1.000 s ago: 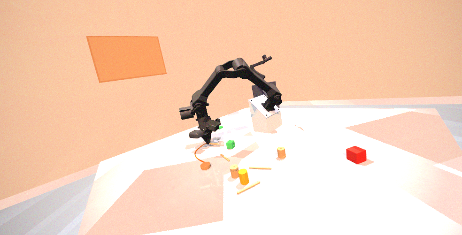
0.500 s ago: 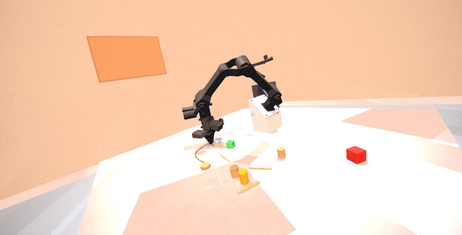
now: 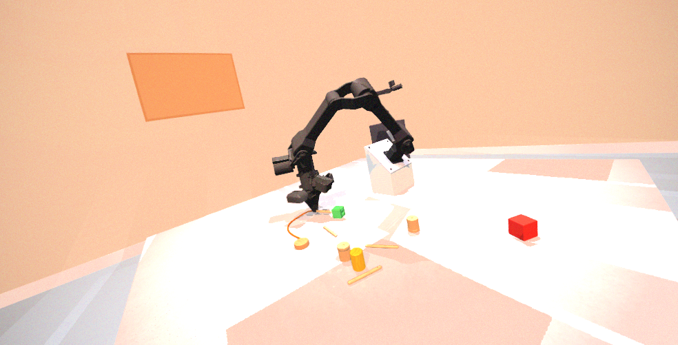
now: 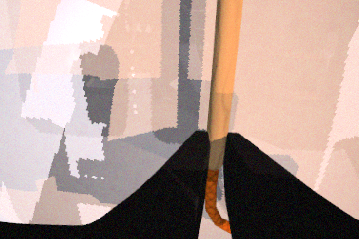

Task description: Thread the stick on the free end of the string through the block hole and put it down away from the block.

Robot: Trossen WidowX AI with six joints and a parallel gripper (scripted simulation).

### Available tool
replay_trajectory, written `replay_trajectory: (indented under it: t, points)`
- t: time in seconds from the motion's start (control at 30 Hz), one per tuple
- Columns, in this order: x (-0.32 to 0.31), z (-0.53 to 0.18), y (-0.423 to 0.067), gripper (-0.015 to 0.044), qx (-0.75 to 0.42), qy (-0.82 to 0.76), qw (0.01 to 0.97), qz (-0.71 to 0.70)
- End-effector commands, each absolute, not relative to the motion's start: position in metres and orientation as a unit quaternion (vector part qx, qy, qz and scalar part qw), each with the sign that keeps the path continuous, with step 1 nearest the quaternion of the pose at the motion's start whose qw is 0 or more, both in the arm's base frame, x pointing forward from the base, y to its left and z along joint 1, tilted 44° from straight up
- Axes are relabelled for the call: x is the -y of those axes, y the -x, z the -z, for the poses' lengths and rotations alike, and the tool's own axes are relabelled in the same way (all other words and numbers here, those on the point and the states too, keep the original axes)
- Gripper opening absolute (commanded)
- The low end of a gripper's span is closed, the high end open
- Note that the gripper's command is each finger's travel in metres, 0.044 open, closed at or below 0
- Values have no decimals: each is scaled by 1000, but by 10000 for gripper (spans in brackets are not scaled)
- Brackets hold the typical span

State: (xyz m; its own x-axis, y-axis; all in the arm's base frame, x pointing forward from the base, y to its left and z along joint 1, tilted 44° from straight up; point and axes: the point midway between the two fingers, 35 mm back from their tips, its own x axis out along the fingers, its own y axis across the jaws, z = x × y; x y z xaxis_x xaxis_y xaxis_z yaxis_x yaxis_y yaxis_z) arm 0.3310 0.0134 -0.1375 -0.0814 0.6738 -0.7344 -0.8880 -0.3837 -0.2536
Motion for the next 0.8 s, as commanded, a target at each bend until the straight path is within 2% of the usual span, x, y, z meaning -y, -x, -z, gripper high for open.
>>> replay_trajectory:
  t: [0.0,0.77]
  points:
    - [-17,134,-327,0,-131,408,542,-723]
    - [-33,116,-314,0,-131,409,542,-722]
